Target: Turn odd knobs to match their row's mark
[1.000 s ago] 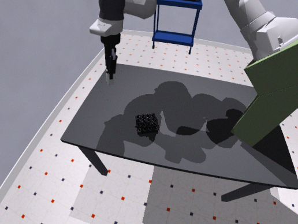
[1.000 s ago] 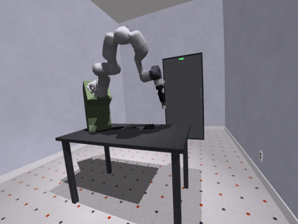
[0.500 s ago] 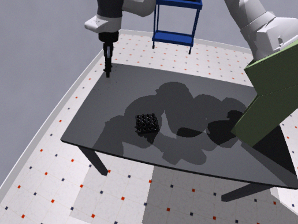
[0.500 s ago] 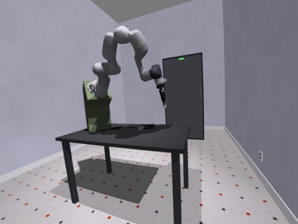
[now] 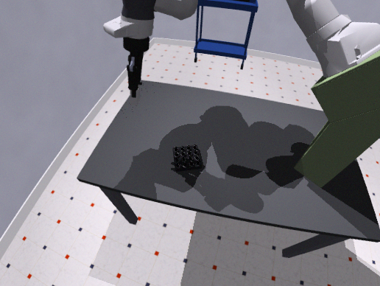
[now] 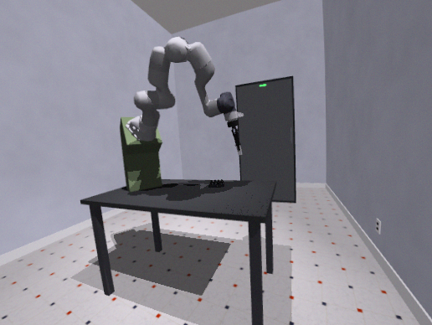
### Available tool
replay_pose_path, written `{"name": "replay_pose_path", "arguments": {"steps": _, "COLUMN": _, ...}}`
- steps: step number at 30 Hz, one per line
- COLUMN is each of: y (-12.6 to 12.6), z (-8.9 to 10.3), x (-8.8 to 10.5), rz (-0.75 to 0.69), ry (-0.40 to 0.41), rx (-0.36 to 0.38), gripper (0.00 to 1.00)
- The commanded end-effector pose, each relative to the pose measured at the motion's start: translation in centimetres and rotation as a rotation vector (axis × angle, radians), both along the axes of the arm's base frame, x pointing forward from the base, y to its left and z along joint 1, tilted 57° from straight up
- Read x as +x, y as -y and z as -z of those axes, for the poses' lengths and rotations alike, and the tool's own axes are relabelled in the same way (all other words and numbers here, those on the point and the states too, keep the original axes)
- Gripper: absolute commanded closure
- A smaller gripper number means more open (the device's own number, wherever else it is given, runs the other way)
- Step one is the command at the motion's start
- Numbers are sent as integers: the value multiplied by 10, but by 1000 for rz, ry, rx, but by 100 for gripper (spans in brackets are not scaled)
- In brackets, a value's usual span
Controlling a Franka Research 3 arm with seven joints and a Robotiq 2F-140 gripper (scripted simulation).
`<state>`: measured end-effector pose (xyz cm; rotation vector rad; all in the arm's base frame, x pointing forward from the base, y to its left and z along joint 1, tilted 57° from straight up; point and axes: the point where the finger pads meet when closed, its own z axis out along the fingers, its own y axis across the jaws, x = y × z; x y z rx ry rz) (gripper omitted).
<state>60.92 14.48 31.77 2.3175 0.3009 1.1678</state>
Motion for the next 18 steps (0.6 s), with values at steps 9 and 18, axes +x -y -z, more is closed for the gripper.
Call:
{"name": "replay_pose_path", "arguments": {"steps": 9, "y": -7, "z": -4, "x": 0, "rz": 109, "ry": 109, "rx": 187, "gripper": 88}}
{"name": "replay_pose_path", "arguments": {"steps": 18, "y": -13, "z": -7, "x": 0, "rz": 178, "ry": 170, "rx": 307, "gripper": 88}}
